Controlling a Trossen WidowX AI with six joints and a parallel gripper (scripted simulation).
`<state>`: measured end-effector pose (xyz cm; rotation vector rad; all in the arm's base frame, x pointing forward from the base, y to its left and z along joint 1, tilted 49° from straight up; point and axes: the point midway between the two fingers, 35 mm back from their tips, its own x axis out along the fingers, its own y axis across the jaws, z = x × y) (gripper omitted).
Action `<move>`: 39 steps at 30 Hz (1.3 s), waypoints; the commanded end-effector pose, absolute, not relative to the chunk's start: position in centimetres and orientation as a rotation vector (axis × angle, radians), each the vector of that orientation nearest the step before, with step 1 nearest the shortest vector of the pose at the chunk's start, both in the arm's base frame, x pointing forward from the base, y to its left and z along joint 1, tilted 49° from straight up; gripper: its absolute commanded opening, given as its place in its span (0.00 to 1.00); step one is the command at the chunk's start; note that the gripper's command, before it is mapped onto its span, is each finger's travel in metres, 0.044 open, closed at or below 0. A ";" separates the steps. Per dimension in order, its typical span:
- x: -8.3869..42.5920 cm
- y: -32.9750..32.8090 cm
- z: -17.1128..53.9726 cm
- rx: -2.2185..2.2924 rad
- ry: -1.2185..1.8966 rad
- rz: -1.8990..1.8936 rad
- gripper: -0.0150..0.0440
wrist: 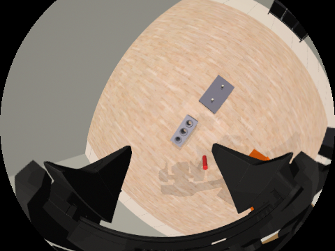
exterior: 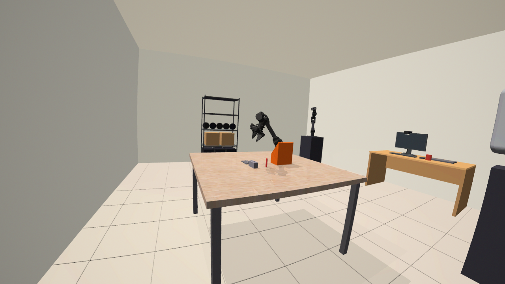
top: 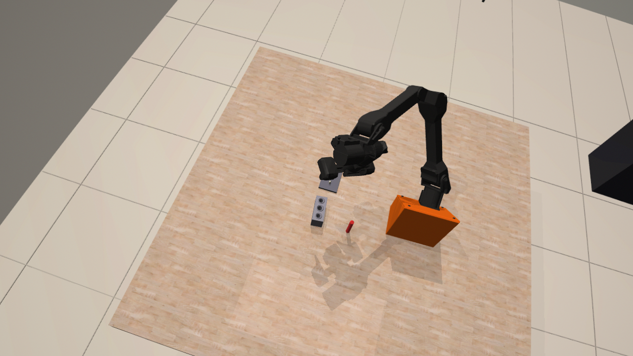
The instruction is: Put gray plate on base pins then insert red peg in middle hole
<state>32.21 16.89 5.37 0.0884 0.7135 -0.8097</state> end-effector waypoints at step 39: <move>35.7 5.3 -7.6 0.493 0.616 -1.388 1.00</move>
